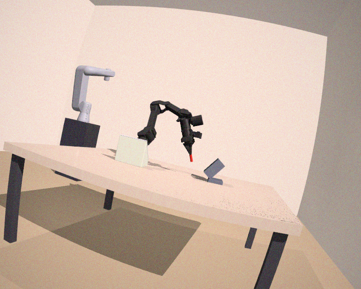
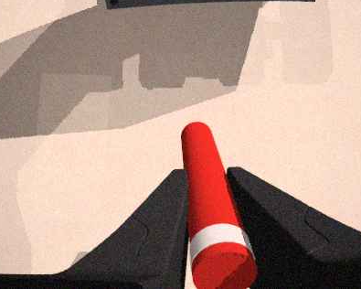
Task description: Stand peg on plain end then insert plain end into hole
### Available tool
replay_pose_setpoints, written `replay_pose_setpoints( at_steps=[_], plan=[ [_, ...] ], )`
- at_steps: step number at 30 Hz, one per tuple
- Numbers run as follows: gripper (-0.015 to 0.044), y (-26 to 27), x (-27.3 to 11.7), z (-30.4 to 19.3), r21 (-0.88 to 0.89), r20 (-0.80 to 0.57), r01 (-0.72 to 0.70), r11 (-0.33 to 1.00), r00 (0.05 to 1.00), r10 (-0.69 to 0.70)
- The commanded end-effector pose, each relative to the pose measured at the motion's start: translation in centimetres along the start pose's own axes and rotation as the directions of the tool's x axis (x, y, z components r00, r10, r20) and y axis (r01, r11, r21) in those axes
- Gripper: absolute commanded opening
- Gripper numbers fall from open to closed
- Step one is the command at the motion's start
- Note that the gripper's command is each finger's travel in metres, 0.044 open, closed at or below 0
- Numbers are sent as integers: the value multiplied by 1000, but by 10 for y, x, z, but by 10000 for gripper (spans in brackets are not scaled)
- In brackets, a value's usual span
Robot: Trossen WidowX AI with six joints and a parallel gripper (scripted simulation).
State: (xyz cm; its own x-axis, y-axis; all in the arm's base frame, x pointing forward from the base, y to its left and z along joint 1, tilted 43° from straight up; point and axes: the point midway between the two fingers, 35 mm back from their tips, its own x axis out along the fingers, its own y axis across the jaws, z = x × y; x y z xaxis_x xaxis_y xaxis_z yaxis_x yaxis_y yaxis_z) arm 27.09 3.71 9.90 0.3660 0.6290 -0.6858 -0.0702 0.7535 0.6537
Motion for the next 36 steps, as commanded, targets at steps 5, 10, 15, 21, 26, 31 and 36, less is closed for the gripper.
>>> replay_pose_setpoints(
  at_steps=[5,10,15,21,26,31,36],
  plan=[
    [0,-4,-1,4,-50,56,-1,999,998,4],
    [0,-6,-1,6,-79,89,2,997,996,5],
    [0,-9,-2,8,-108,122,8,994,992,6],
    [0,-11,-3,10,-143,161,16,990,987,7],
    [0,-13,-4,12,-172,193,25,985,981,9],
    [0,-15,-6,14,-200,225,36,979,974,11],
    [0,-17,-7,16,-228,256,48,972,967,13]
  ],
)
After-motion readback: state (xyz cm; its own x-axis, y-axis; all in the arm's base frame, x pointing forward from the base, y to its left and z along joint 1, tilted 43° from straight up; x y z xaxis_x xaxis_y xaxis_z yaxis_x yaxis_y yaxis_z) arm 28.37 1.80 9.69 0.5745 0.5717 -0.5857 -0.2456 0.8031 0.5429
